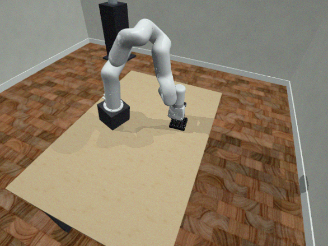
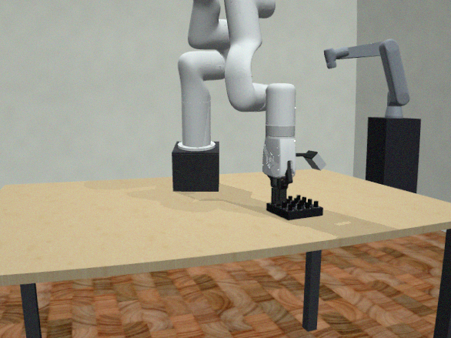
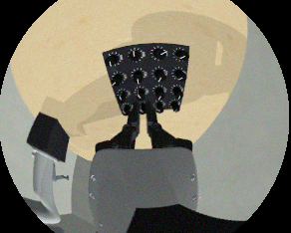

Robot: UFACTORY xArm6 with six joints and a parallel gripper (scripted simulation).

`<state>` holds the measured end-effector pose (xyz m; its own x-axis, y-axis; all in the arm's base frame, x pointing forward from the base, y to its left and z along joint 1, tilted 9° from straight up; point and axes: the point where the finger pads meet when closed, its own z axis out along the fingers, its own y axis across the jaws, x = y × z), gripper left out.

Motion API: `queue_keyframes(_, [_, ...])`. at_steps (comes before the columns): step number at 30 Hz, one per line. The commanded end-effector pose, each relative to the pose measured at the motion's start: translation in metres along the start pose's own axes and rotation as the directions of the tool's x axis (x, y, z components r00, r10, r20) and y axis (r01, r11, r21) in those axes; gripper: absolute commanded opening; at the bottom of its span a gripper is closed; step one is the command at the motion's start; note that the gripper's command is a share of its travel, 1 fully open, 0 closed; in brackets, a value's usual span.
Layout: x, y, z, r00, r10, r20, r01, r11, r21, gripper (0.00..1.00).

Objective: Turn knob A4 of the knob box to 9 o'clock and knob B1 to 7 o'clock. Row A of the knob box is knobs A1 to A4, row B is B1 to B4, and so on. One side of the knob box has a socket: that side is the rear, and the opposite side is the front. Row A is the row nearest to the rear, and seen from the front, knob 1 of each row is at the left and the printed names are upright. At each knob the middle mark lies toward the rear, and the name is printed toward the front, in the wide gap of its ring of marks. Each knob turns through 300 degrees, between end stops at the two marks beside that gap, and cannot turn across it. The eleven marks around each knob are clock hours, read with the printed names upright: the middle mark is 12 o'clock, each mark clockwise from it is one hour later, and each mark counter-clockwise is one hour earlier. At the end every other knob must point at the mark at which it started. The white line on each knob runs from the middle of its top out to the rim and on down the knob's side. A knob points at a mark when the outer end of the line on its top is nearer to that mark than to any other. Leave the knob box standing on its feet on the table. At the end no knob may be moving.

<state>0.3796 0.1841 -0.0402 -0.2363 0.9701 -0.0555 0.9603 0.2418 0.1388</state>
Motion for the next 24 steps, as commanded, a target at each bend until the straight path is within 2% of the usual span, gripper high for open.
queue_keyframes(1, [0.0003,0.0013,-0.0009,1.0,0.0,-0.001,0.0,1.0,-0.003,0.08])
queue_keyframes(24, [0.0003,0.0013,-0.0009,0.998,-0.057,-0.001,0.057,0.998,-0.003,0.08])
